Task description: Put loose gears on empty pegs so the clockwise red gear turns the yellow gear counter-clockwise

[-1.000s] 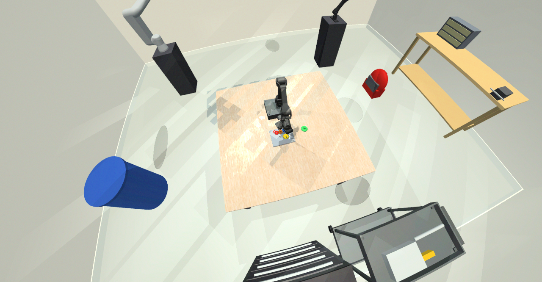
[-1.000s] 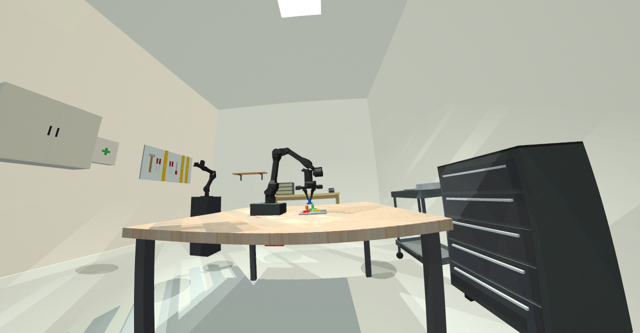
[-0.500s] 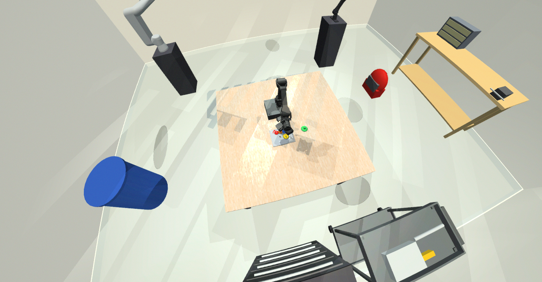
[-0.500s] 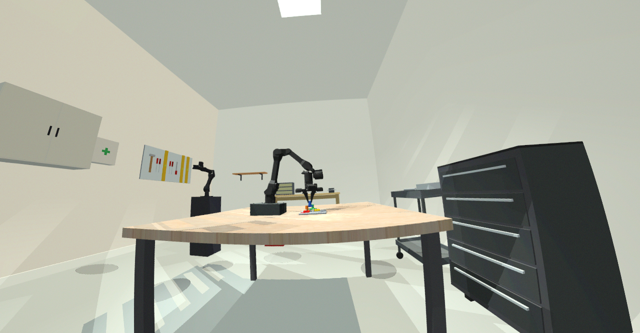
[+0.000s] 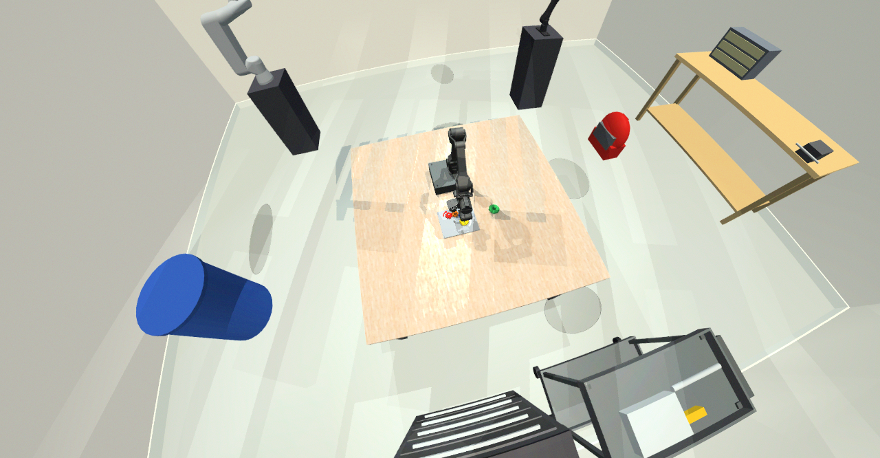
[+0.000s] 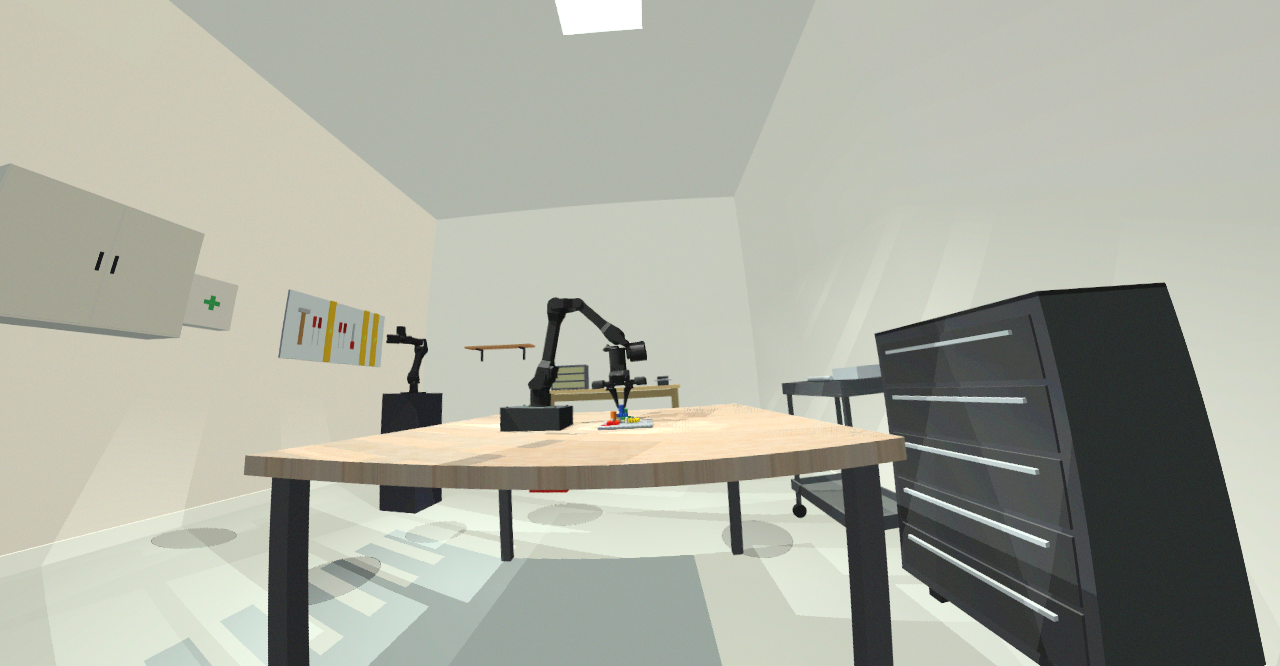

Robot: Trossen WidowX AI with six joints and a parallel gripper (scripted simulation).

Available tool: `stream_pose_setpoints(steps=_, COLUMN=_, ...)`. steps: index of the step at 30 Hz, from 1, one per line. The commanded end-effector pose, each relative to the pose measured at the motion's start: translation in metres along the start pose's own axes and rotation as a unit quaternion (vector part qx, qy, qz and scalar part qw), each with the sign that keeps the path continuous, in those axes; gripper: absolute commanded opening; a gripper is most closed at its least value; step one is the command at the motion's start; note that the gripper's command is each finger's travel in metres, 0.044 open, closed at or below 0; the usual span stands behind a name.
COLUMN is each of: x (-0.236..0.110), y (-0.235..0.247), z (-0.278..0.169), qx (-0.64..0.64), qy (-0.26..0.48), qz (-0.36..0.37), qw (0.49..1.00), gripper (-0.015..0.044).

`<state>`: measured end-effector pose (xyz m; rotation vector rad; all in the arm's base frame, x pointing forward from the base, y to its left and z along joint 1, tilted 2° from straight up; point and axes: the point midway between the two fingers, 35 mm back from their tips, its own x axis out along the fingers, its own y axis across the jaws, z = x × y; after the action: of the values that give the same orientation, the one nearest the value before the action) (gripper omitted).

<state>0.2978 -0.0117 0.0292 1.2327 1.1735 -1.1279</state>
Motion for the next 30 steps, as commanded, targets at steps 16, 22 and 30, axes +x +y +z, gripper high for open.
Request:
stream_pose_setpoints(steps=16, x=-0.003, y=-0.006, z=-0.002, qx=-0.063, qy=0.004, qz=-0.014, qw=0.998, gripper=0.0000)
stream_pose_setpoints(steps=22, x=-0.001, y=-0.007, z=-0.001, qx=-0.142, qy=0.005, qz=-0.013, qw=0.990, gripper=0.0000)
stream_pose_setpoints(steps=30, x=0.010, y=-0.006, z=0.000, qx=-0.174, qy=0.006, qz=-0.013, qw=0.985, gripper=0.0000)
